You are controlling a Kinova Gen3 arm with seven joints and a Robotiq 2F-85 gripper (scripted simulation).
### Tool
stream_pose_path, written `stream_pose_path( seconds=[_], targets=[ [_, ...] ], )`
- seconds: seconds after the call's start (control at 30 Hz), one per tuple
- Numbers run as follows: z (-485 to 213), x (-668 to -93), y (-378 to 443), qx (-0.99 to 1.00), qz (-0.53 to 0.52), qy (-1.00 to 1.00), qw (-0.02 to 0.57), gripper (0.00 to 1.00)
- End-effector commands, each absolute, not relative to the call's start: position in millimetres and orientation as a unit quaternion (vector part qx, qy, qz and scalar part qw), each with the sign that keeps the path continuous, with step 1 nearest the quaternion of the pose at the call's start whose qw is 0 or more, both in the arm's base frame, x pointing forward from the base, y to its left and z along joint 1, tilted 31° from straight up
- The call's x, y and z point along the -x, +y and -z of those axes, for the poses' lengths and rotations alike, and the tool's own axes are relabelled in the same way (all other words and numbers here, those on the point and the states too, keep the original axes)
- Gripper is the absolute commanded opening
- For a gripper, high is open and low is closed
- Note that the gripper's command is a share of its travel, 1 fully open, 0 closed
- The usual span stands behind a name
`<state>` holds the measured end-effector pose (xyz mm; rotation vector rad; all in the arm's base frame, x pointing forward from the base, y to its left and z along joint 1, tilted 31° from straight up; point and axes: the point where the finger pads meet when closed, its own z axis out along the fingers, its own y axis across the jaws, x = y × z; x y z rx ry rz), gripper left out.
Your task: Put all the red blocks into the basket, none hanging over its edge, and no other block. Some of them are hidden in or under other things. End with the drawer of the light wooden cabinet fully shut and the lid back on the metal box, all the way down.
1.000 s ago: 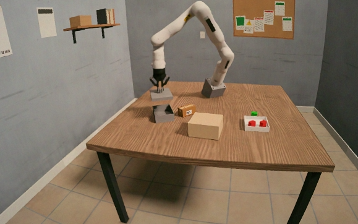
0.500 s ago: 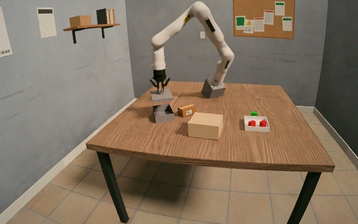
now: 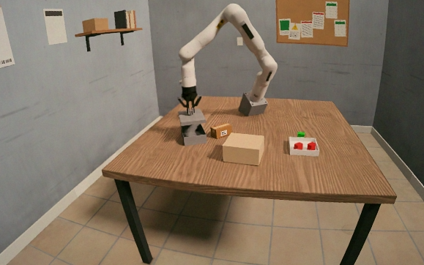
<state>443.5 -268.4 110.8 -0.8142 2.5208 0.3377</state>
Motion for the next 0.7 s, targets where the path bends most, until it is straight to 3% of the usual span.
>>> stream_pose_path(
  seconds=[0.0,0.67],
  targets=[
    [-102,-447,-263,0.299,-0.125,0.917,0.234,0.10],
    [-81,-457,-254,0.299,-0.124,0.917,0.235,0.10]
  ],
)
